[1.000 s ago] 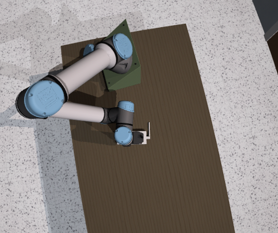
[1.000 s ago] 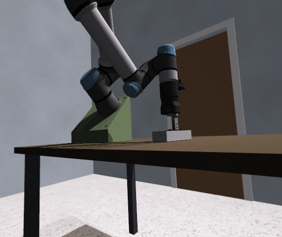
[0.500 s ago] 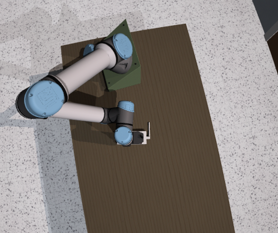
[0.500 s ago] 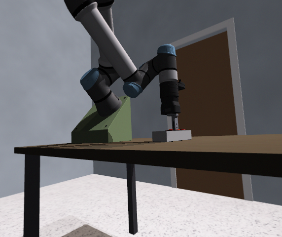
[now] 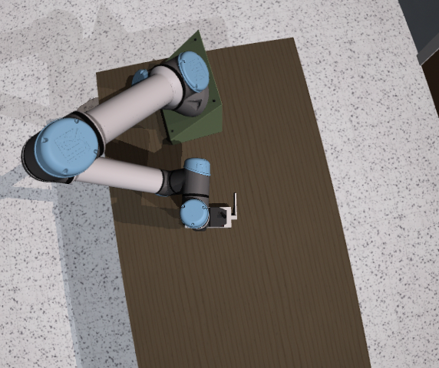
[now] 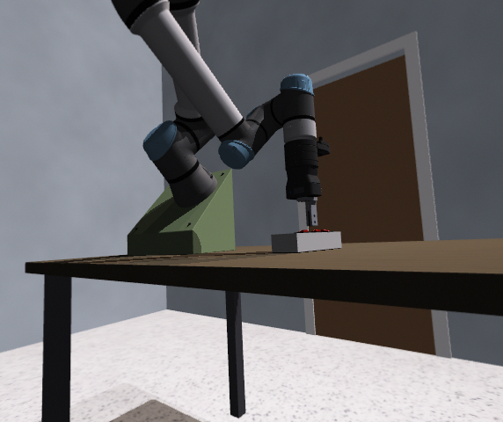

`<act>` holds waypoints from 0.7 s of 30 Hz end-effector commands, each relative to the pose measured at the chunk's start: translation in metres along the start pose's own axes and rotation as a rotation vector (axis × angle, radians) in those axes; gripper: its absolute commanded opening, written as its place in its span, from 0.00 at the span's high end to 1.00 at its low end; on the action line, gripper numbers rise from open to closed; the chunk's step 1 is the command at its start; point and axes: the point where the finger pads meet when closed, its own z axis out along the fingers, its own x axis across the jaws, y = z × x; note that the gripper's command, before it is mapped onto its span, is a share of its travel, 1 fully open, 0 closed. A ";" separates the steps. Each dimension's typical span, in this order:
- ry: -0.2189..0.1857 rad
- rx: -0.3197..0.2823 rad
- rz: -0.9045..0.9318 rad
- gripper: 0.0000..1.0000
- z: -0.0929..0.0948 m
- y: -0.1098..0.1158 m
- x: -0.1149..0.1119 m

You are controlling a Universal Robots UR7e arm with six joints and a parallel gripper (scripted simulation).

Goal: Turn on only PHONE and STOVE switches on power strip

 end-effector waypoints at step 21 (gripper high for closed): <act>0.000 0.000 0.001 1.00 -0.026 0.000 0.001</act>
